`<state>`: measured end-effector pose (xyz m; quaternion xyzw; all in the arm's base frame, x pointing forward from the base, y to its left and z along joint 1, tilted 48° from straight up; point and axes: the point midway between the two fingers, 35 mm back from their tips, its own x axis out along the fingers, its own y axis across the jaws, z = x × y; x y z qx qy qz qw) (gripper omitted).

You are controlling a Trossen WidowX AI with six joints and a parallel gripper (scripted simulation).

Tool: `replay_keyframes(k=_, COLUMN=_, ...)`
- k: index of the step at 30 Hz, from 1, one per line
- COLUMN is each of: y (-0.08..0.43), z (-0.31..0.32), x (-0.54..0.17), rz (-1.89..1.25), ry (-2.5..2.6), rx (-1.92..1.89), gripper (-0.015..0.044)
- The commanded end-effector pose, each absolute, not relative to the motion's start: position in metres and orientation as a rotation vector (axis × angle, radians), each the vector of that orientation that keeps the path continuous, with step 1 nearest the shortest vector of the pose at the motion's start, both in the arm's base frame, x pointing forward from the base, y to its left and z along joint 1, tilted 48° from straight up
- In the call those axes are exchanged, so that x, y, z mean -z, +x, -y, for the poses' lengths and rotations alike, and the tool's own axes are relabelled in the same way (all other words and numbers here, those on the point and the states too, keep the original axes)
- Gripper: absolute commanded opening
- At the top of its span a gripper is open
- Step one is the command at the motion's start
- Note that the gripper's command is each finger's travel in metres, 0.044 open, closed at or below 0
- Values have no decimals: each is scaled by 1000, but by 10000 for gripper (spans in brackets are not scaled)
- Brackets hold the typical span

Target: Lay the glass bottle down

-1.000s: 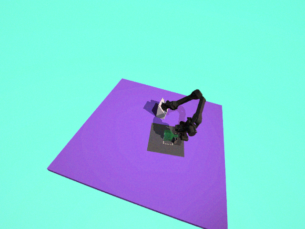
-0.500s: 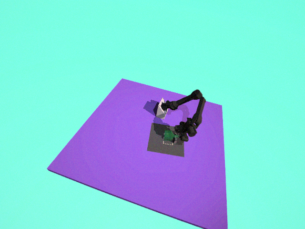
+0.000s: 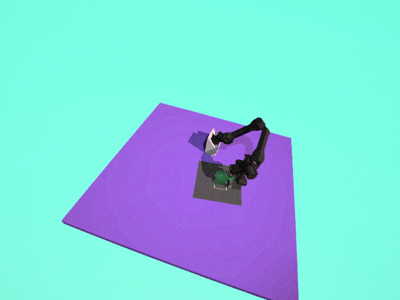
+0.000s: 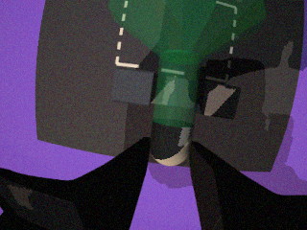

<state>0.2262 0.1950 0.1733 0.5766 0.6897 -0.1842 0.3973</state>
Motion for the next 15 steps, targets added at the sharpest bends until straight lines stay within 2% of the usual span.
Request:
replay_keyframes(k=1, y=228, z=-194, x=-171, rz=-1743, ry=1459, rx=469, gripper=106)
replay_keyframes(k=15, y=228, z=-195, x=-169, rz=-1756, ry=1464, rx=461, gripper=106)
